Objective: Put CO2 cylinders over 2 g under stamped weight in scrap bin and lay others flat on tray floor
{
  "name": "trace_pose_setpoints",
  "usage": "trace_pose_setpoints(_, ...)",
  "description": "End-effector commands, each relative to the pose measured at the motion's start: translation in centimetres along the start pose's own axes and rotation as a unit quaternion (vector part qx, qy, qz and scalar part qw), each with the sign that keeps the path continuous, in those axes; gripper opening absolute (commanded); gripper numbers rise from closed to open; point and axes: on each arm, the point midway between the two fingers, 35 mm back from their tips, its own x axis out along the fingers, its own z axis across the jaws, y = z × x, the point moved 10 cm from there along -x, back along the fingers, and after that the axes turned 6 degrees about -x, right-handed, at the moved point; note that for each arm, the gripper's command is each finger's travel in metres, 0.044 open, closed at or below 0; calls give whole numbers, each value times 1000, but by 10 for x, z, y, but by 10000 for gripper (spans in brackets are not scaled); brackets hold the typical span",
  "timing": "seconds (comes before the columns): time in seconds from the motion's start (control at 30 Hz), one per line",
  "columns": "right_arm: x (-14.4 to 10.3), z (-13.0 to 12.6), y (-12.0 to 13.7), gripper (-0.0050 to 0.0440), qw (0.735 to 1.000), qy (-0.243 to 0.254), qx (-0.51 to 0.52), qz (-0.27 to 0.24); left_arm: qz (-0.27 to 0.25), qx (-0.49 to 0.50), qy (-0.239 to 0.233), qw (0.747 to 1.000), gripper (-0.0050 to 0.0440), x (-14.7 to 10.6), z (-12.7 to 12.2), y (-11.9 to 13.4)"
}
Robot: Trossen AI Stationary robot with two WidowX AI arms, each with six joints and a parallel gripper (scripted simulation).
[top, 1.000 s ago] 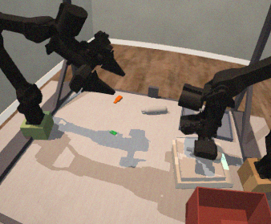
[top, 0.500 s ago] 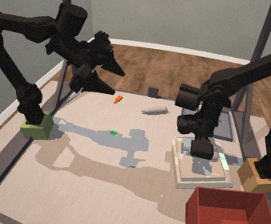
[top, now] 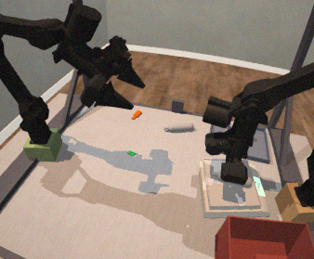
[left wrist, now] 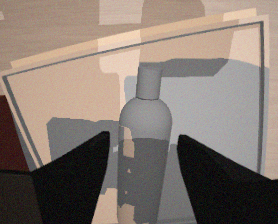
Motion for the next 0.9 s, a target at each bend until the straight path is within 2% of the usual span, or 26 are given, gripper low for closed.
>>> trace_pose_setpoints(0.0, -3, 0, -3, 440, 1000, 1, 0, -7, -23, -3, 4, 1000, 266, -18, -1, -4)
trace_pose_setpoints(0.03, -3, 0, -3, 440, 1000, 1, 0, -7, -23, -3, 4, 1000, 290, -22, -1, -3)
trace_pose_setpoints(0.1, -3, 0, -3, 440, 1000, 1, 0, -7, -23, -3, 4, 1000, 290, -22, -1, -3)
trace_pose_setpoints(0.3, -3, 0, -3, 440, 1000, 1, 0, -7, -23, -3, 5, 1000, 434, -64, 0, -2)
trace_pose_setpoints(0.43, 0, 0, -3, 440, 1000, 1, 1, -4, -20, 2, 5, 1000, 440, -66, 0, 2)
trace_pose_setpoints(0.6, 10, -1, -23, 440, 1000, 1, 1, -11, -30, 18, 14, 999, 440, -62, 1, 20)
trace_pose_setpoints(0.67, 10, -1, -23, 440, 1000, 1, 1, -11, -30, 18, 14, 999, 440, -62, 1, 20)
trace_pose_setpoints(0.87, 49, -4, -61, 440, 1000, -1, -1, -13, -71, 55, 37, 995, 440, -57, 5, 66)
